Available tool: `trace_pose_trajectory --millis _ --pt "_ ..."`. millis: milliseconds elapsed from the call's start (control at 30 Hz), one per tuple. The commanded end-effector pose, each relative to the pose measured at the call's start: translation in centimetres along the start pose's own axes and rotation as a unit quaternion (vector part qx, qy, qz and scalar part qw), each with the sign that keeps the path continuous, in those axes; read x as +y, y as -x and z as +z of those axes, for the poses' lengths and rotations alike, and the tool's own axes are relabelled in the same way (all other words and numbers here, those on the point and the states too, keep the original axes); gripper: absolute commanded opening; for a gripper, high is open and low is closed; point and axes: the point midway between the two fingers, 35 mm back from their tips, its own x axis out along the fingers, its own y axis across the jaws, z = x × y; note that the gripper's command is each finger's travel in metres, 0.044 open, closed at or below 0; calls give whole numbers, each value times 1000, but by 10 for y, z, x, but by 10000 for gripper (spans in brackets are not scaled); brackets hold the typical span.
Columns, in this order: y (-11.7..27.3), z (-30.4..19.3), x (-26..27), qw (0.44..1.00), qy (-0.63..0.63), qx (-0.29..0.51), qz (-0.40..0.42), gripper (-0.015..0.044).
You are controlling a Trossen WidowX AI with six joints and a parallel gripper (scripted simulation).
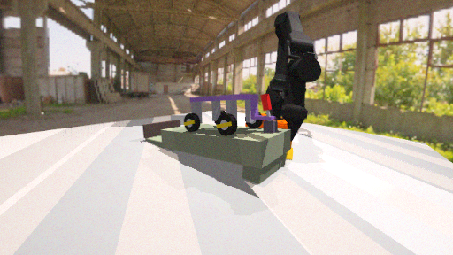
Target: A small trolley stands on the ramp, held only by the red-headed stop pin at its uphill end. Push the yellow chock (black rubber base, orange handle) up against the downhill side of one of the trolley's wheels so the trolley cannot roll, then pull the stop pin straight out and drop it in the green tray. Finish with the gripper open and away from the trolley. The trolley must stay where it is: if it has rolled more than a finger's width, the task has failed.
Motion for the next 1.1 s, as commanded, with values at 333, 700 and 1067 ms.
trace_pose_trajectory --millis 333,700,1067 --pt "-15 0 -1 1000 0 0 -2 164" --pt "-15 0 -1 1000 0 0 -2 32" --pt "18 1 -5 1000 -2 -2 -3 0"
